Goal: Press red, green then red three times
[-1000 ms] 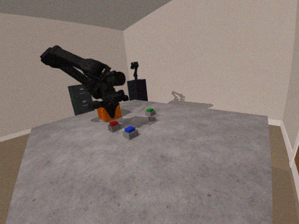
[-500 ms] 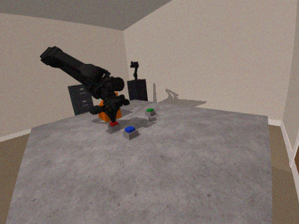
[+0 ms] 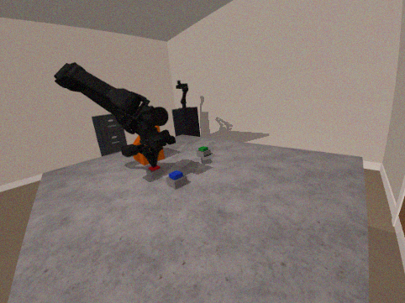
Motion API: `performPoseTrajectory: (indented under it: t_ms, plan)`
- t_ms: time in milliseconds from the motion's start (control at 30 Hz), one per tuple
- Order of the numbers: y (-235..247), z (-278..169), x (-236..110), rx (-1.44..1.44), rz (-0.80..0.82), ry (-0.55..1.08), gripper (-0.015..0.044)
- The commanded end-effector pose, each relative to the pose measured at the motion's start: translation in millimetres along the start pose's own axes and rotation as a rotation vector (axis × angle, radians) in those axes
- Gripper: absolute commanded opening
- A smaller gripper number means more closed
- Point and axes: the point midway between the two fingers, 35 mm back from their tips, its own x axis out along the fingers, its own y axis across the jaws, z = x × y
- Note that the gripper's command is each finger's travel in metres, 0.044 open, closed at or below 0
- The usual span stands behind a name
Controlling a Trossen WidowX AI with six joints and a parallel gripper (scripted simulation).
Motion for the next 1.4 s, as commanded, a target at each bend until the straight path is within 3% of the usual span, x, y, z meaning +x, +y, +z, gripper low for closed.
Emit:
performPoseTrajectory:
  t_ms: [0, 200, 367, 1367]
  plan:
    - [-0.1, -0.8, 0.5, -0.007, -0.003, 0.002, 0.002]
    - [0.2, 0.0, -1.7, -0.001, 0.0, 0.0, 0.002]
    - [0.2, -0.5, -32.3, -0.007, -0.001, 0.002, 0.002]
    - [-0.1, -0.8, 0.5, -0.007, -0.003, 0.002, 0.002]
